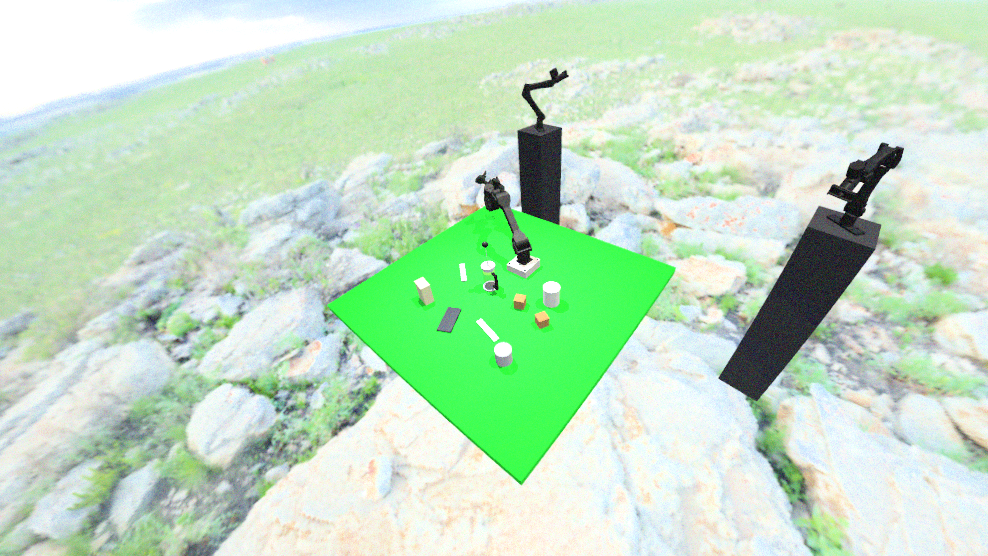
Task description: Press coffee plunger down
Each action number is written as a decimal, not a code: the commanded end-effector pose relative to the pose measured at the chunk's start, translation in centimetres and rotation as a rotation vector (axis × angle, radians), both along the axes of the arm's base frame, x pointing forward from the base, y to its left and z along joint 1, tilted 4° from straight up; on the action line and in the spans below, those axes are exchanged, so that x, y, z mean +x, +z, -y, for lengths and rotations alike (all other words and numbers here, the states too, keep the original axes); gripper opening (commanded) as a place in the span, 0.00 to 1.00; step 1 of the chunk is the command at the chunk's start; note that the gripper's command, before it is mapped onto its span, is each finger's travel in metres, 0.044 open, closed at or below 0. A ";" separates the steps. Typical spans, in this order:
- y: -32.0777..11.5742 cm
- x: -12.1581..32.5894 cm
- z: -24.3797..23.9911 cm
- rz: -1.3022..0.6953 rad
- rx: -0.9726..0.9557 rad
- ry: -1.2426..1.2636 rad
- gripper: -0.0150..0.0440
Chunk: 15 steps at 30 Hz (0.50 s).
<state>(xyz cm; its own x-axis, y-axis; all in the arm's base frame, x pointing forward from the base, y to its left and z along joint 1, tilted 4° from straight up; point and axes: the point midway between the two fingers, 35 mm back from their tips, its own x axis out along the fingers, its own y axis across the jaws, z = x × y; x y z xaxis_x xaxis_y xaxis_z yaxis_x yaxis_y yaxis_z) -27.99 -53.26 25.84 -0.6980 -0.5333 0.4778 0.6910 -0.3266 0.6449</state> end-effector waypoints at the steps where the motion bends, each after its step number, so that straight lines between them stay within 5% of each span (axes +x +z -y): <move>1: 0.1 0.3 0.1 0.000 0.002 0.005 0.98; 15: 4.7 15.1 4.2 -0.014 0.161 0.229 1.00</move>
